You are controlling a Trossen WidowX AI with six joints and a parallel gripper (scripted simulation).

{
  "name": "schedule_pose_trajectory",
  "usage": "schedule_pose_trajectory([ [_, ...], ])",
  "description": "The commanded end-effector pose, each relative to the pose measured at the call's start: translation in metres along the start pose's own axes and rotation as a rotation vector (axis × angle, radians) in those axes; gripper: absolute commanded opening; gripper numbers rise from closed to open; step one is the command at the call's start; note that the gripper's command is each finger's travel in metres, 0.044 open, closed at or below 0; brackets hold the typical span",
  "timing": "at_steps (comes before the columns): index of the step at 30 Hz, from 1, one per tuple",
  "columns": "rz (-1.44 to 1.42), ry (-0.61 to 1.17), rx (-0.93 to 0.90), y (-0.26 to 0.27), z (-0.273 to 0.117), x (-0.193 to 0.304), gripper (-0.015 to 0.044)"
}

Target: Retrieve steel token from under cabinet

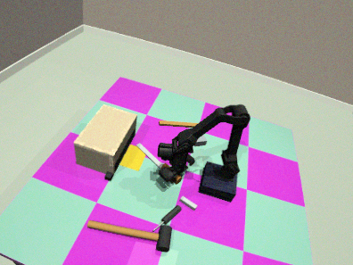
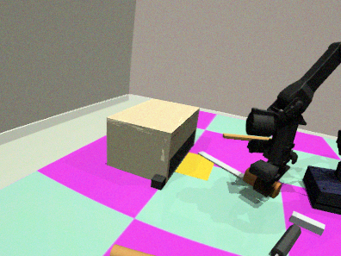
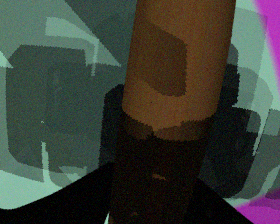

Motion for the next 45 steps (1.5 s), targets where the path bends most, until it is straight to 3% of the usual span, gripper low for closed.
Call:
schedule_pose_trajectory([
  [1,0.001,-0.002,-0.004,0.005,-0.001,0.002,0.0000],
  [45,0.002,0.000,-0.008,0.044,-0.001,0.026,0.0000],
])
Point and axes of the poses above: the point midway between the two fingers, 35 mm back from their tips, its own z axis out along the fingers, its own y axis across the jaws, x = y × z, the point moved 9 cm from there along -z, back along the fingers, and after that the axes turned 6 degrees about -z, right-handed, at the moved point
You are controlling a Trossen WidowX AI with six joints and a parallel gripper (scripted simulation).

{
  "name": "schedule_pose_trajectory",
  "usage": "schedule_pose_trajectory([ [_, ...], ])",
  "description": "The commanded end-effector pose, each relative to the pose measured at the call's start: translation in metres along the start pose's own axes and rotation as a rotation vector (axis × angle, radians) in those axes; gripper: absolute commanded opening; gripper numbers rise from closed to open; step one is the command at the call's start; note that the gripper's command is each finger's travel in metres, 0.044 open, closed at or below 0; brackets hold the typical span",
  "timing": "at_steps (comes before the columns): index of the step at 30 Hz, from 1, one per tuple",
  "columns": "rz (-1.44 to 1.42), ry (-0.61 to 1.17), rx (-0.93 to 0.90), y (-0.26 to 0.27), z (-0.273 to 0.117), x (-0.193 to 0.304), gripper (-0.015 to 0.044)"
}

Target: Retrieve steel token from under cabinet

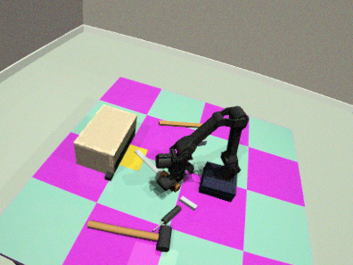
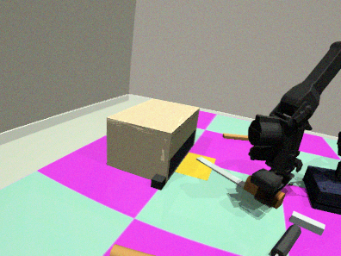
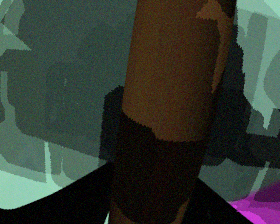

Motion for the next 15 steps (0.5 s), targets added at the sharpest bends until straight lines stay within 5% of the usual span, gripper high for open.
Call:
schedule_pose_trajectory([
  [1,-0.001,-0.001,-0.007,0.006,-0.002,0.002,0.0000],
  [15,0.000,-0.001,-0.008,0.020,-0.002,0.011,0.0000],
])
Point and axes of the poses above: the point midway between the two fingers, 35 mm back from their tips, its own z axis out along the fingers, its own y axis across the jaws, x = y × z, the point moved 9 cm from there along -z, back along the fingers, and after that the axes turned 6 degrees about -z, right-handed, at the moved point
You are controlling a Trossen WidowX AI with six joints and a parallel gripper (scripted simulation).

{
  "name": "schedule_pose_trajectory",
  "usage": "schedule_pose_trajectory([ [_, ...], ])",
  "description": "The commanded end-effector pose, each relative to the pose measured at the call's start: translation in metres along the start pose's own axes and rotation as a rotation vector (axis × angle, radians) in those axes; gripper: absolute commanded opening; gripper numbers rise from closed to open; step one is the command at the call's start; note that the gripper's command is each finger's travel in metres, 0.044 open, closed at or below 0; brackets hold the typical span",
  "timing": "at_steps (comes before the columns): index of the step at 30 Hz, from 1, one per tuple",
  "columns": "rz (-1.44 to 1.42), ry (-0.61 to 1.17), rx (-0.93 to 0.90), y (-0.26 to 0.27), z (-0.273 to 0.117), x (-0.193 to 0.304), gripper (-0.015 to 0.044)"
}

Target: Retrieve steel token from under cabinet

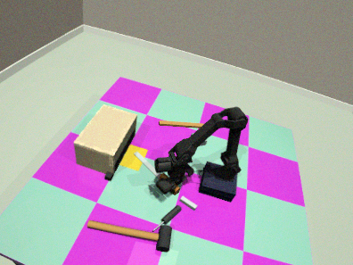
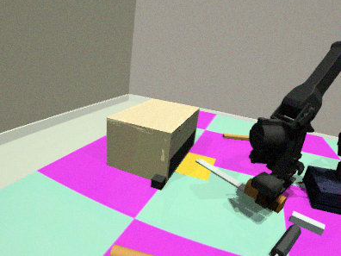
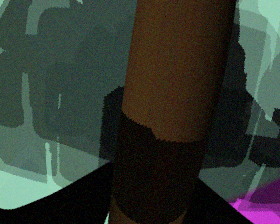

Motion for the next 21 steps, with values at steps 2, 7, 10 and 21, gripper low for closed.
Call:
schedule_pose_trajectory([
  [2,-0.001,-0.001,-0.008,0.008,-0.002,0.003,0.0000],
  [7,-0.001,-0.001,-0.009,0.013,-0.002,0.006,0.0000],
  [10,-0.001,0.000,-0.009,0.016,-0.002,0.008,0.0000],
  [21,-0.001,0.000,-0.010,0.028,-0.002,0.015,0.0000],
])
Point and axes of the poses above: the point midway between the two fingers, 35 mm back from their tips, its own z axis out along the fingers, its own y axis across the jaws, x = y × z, the point moved 9 cm from there along -z, back along the fingers, and after that the axes turned 6 degrees about -z, right-handed, at the moved point
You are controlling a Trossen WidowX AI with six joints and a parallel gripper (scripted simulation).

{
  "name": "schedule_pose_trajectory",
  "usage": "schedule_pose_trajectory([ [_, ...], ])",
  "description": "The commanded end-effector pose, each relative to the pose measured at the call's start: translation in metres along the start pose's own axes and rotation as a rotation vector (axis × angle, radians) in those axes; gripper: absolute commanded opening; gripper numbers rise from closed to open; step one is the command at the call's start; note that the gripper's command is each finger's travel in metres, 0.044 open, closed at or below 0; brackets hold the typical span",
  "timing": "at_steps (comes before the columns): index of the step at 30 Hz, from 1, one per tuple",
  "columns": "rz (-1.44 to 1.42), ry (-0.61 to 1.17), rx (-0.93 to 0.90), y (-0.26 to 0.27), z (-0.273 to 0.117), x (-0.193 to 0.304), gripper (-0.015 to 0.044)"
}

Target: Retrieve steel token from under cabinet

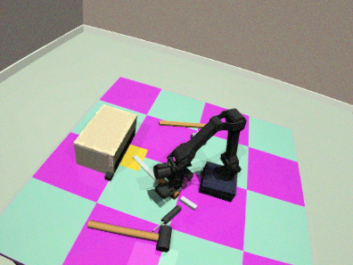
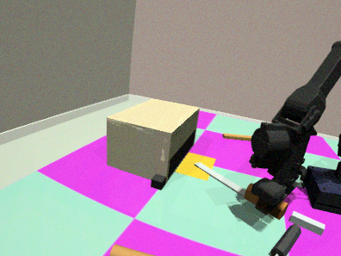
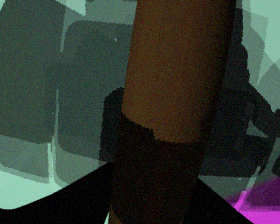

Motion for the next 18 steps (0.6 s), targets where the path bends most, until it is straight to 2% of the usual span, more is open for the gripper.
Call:
schedule_pose_trajectory([
  [1,-0.001,-0.001,-0.008,0.007,-0.002,0.003,0.0000],
  [18,-0.001,0.000,-0.009,0.020,-0.002,0.011,0.0000],
])
Point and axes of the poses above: the point midway between the two fingers, 35 mm back from their tips, its own z axis out along the fingers, its own y axis across the jaws, x = y × z, the point moved 9 cm from there along -z, back along the fingers, and after that the axes turned 6 degrees about -z, right-handed, at the moved point
